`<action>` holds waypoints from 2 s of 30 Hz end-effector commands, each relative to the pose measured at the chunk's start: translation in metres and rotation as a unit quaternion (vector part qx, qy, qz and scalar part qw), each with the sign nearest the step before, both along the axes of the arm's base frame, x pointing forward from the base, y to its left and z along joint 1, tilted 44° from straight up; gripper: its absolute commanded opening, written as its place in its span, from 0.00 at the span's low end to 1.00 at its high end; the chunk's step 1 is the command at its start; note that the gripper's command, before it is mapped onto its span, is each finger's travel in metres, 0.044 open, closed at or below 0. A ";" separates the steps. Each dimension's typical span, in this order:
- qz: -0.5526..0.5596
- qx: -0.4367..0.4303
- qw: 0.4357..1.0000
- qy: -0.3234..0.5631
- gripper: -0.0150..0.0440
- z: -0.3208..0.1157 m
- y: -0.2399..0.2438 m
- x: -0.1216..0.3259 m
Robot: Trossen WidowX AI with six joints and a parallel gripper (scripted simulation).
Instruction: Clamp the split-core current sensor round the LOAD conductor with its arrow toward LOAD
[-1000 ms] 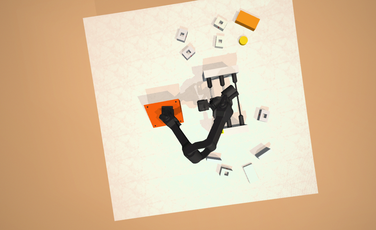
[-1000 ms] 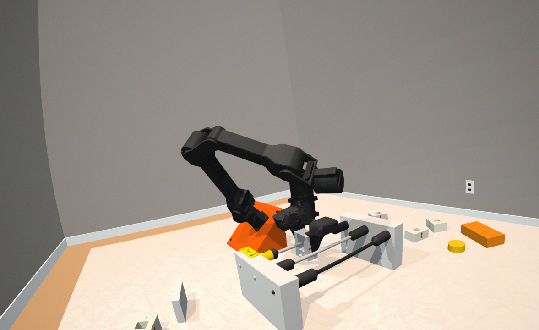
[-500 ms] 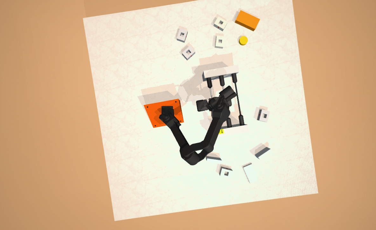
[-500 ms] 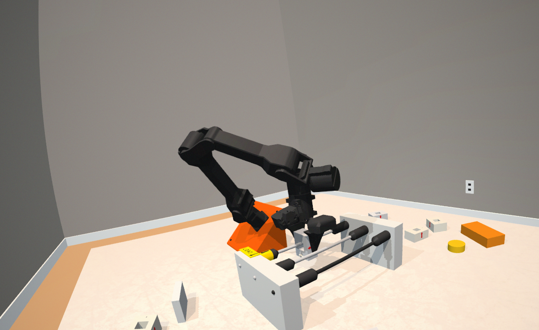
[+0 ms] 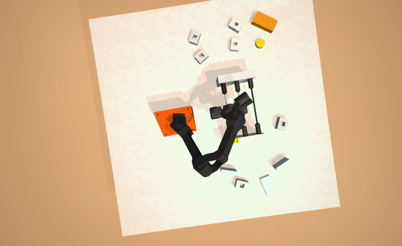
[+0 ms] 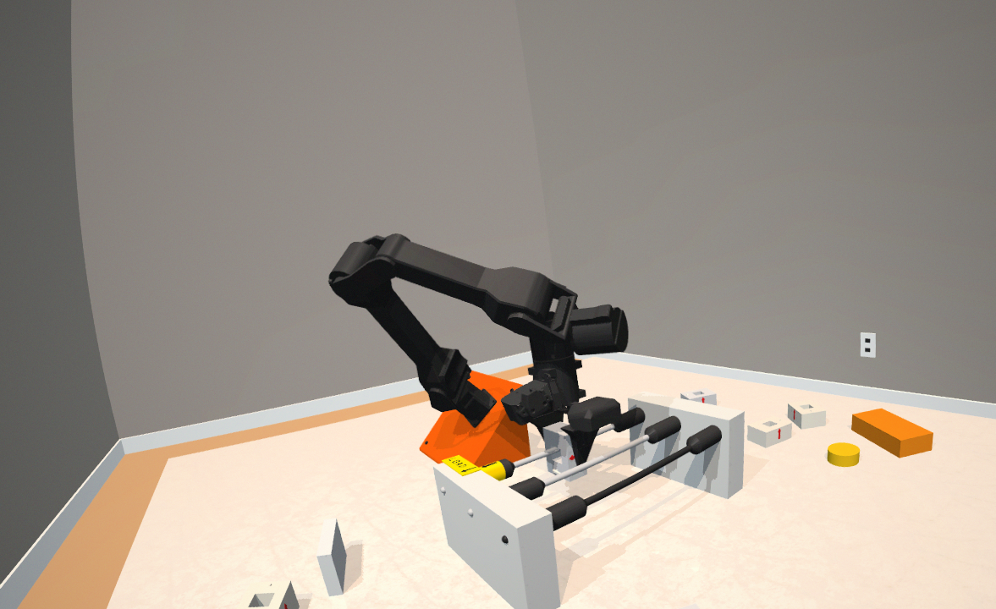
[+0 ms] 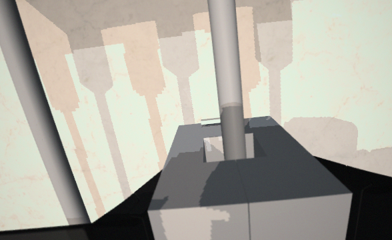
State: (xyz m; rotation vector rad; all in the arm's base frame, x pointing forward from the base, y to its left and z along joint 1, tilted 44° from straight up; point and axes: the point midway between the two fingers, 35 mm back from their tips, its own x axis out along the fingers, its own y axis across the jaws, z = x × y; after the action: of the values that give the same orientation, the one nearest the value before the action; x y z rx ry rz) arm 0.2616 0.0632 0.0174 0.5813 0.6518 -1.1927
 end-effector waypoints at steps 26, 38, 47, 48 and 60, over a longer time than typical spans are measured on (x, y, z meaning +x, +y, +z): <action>0.000 0.000 1.000 0.000 0.72 0.000 0.000 0.000; 0.000 0.000 1.000 0.000 0.81 0.000 0.000 0.000; 0.000 0.000 1.000 0.000 1.00 0.000 0.000 0.000; 0.000 0.000 1.000 0.000 1.00 0.000 0.000 0.000; -0.018 -0.004 1.000 0.020 1.00 0.069 0.060 -0.012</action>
State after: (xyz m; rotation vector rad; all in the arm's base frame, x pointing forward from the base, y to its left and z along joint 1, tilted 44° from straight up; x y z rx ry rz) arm 0.2583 0.0930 0.0507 0.5693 0.6649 -1.2169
